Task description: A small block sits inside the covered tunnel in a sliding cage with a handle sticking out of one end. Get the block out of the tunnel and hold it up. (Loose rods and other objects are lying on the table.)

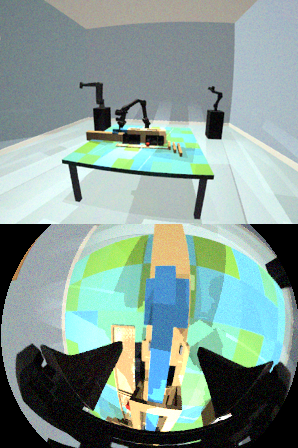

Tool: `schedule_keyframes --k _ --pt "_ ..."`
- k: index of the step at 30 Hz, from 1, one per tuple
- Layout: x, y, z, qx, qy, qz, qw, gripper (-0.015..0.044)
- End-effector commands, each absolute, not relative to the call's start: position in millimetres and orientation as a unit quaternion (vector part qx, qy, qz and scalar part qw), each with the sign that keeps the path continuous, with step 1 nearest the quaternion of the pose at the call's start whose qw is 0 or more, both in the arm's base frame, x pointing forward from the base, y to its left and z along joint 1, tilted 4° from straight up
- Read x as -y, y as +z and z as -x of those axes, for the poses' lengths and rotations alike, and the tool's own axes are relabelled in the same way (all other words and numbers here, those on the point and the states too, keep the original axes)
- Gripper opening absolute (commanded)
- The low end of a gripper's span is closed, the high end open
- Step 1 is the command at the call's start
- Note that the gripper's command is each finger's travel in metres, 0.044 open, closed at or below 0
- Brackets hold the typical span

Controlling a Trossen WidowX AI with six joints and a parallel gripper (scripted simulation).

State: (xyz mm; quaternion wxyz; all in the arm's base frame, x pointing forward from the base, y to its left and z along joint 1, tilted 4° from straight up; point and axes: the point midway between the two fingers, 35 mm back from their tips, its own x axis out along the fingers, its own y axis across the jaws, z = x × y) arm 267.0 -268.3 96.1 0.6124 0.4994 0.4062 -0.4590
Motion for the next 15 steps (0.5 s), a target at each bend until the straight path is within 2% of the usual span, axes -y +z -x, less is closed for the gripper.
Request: schedule_keyframes --k 1,15 --pt "272 99 -270 -0.406 -0.453 -0.497 0.618 0.0440" --pt "272 78 -272 -0.406 -0.453 -0.497 0.618 0.0440"
